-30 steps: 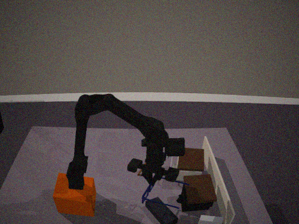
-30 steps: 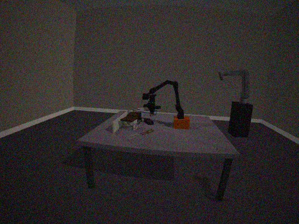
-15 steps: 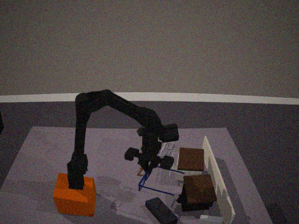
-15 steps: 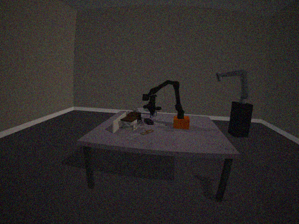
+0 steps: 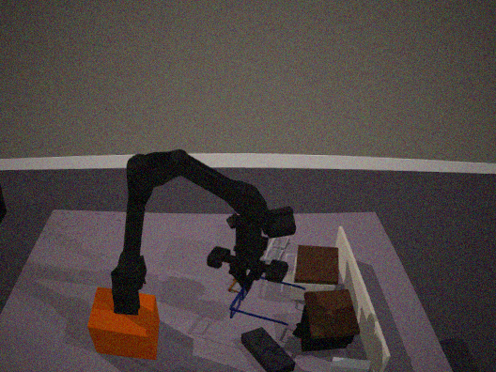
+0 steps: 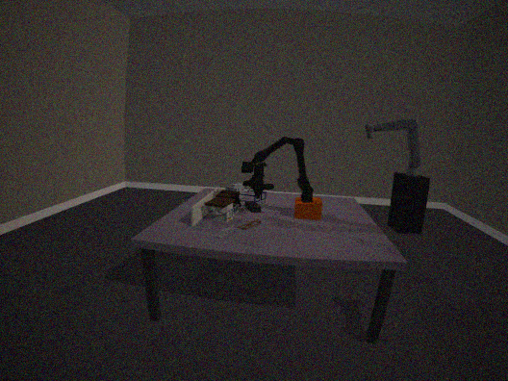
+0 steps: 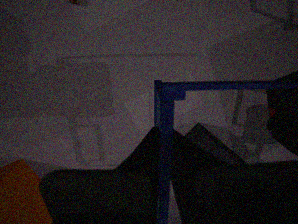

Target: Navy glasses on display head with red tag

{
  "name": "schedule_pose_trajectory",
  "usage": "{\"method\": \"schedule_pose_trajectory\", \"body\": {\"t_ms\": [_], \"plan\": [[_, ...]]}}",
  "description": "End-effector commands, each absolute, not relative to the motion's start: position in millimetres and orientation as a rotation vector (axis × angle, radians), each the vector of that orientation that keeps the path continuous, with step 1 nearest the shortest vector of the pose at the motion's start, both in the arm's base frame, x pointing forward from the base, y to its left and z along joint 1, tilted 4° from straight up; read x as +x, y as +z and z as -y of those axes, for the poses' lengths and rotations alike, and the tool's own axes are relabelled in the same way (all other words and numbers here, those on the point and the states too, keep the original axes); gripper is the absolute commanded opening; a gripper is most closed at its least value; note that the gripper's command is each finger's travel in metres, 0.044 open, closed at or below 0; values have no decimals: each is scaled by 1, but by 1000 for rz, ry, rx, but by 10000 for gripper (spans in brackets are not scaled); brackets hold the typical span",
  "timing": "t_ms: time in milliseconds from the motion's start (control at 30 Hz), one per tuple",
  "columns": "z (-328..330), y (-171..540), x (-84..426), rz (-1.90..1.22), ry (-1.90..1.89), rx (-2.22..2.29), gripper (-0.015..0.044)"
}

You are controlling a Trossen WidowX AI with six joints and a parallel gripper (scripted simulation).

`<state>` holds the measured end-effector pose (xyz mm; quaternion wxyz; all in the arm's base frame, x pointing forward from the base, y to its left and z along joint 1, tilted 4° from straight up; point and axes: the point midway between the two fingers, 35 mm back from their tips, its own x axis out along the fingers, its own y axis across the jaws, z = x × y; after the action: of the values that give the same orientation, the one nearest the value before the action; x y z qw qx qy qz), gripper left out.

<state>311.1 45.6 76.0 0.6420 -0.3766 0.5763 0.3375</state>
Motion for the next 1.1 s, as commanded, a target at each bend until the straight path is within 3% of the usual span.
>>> {"method": "schedule_pose_trajectory", "body": {"t_ms": [0,1067], "plan": [[-45,69,311,-1322,766,-858,0],[-45,30,317,-1322,766,-858,0]]}}
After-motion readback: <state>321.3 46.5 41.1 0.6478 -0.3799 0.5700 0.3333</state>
